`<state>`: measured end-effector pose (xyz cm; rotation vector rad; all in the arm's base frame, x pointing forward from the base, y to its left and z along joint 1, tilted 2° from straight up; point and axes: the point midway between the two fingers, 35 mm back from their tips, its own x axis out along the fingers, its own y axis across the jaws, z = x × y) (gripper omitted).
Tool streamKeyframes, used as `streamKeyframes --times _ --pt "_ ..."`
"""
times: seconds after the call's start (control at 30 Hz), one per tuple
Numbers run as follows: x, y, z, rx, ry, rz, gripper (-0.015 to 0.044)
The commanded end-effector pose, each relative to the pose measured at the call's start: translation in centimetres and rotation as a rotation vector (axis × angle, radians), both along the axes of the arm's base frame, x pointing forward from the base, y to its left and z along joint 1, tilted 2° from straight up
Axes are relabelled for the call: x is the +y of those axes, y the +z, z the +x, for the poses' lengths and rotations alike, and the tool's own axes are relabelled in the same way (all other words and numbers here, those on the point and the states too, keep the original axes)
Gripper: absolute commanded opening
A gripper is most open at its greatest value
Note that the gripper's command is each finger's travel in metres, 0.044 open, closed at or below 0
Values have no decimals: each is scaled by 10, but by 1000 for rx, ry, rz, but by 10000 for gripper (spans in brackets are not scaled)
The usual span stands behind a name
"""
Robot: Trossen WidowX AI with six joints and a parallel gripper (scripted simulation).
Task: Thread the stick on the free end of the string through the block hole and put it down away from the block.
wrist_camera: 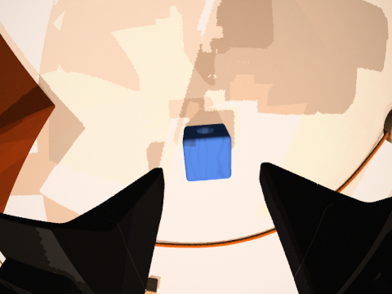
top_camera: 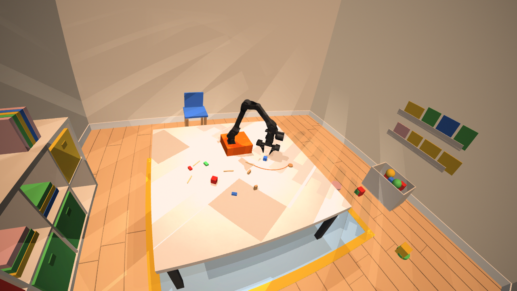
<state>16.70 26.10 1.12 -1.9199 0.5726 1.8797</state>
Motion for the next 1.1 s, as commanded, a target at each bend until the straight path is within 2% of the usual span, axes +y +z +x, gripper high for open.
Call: streamKeyframes --times 0.0,0.27,0.3,0.8,1.07 --pt "0 0 0 0 0 0 214" --pt "0 0 0 0 0 0 4" --pt "0 0 0 0 0 0 0" --pt "0 0 0 0 0 0 0" --pt "0 0 0 0 0 0 210"
